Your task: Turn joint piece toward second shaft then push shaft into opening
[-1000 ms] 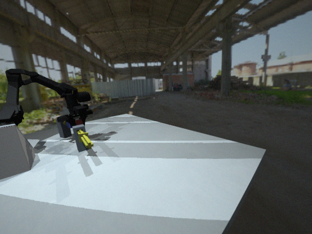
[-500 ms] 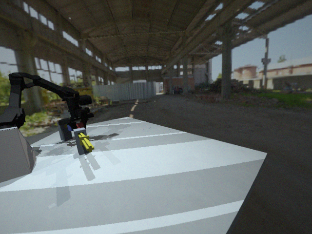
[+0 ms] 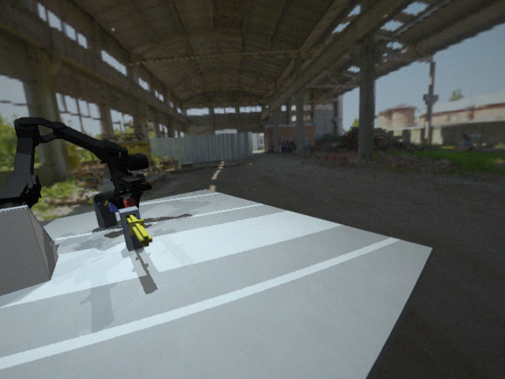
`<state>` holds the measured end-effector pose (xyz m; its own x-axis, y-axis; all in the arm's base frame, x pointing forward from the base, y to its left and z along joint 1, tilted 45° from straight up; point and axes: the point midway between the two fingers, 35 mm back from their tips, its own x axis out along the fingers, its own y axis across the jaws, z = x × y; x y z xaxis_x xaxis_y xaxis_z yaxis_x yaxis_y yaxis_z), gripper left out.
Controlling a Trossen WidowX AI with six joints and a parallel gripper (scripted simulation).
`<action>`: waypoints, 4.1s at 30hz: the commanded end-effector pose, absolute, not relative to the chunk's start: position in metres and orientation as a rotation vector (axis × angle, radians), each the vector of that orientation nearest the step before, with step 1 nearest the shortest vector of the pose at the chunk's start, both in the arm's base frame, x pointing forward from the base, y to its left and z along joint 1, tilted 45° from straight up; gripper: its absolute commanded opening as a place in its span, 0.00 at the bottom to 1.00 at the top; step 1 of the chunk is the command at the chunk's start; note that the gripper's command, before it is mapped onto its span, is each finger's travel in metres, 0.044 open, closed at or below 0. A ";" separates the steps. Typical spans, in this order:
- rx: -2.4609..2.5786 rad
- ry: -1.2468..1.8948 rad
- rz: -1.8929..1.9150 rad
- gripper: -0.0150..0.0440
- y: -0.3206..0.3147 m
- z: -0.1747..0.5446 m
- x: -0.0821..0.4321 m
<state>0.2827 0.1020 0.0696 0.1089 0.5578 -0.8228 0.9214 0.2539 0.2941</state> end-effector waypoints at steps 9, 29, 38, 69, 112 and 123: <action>1.420 1.566 -0.476 0.41 0.102 0.070 0.283; 1.546 1.652 -0.541 0.25 0.103 0.064 0.277; 1.645 1.704 -0.587 0.25 0.105 0.061 0.272; 1.807 1.766 -0.651 0.25 0.108 0.057 0.265; 1.752 1.716 -0.717 1.00 0.104 0.063 0.266; 1.640 1.586 -0.848 1.00 0.090 0.081 0.264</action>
